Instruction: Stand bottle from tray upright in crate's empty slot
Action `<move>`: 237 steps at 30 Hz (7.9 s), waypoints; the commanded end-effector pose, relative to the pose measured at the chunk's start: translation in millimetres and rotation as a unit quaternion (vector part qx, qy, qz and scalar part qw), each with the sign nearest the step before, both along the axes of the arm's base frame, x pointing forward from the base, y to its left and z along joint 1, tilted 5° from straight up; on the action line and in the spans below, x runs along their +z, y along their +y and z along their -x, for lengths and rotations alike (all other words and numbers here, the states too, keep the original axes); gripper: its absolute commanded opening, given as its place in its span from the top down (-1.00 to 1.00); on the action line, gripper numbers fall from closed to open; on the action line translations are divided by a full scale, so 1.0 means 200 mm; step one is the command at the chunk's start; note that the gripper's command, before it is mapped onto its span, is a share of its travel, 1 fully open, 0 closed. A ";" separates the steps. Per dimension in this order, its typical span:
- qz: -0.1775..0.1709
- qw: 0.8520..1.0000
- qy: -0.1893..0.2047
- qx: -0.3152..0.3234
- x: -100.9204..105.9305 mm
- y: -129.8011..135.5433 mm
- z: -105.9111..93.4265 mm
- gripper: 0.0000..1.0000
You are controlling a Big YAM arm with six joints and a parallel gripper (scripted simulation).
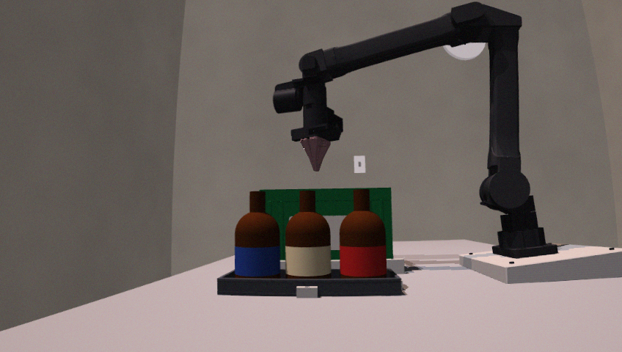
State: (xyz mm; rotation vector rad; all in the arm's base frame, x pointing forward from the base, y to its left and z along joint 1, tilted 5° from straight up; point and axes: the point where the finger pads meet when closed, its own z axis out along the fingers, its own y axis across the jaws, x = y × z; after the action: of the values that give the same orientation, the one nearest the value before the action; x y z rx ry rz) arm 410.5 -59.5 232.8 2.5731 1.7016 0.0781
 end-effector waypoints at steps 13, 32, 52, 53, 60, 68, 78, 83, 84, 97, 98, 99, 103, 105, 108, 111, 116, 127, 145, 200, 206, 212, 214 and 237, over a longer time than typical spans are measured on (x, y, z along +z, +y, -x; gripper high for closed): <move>0.030 0.947 -0.022 0.319 0.09 0.55 -0.14 1.00; 0.052 0.799 -0.019 0.599 0.08 1.15 -0.01 1.00; 0.053 0.800 -0.023 0.597 0.10 1.14 -0.01 -0.21; 0.053 0.800 -0.023 0.597 0.10 1.14 -0.01 -0.21; 0.053 0.800 -0.023 0.597 0.10 1.14 -0.01 -0.21; 0.053 0.800 -0.023 0.597 0.10 1.14 -0.01 -0.21; 0.054 0.800 -0.024 0.597 0.09 1.14 -0.02 -0.21; 0.052 0.800 -0.018 0.597 0.05 1.13 -0.01 -0.21; 0.051 0.801 -0.011 0.597 0.01 1.13 0.00 -0.21; 0.047 0.802 0.005 0.595 -0.11 1.09 0.05 -0.21; 0.046 0.802 0.007 0.595 -0.13 1.09 0.04 -0.21; 0.046 0.803 0.009 0.595 -0.14 1.09 0.04 -0.21; 0.047 0.804 0.004 0.593 -0.15 1.08 0.04 -0.21; 0.047 0.804 0.004 0.593 -0.16 1.07 0.04 -0.21; 0.046 0.804 0.009 0.592 -0.21 1.07 0.03 -0.21; 0.049 0.803 -0.003 0.593 -0.16 1.08 0.04 -0.21; 0.046 0.804 0.007 0.593 -0.23 1.07 0.03 -0.21; 0.047 0.804 0.004 0.593 -0.25 1.07 0.03 -0.21; 0.047 0.804 0.004 0.593 -0.26 1.07 0.03 -0.21; 0.048 0.804 -0.002 0.593 -0.23 1.07 0.03 -0.21; 0.048 0.804 -0.002 0.593 -0.23 1.07 0.03 -0.21; 0.048 0.804 -0.002 0.593 -0.23 1.07 0.03 -0.21; 0.048 0.804 -0.002 0.593 -0.23 1.07 0.03 -0.21; 0.050 0.804 -0.009 0.592 -0.20 1.07 0.04 -0.21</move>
State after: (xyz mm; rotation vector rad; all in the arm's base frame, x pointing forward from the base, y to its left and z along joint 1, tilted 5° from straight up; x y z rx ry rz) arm 398.9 156.7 182.1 1.0534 2.8763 0.0124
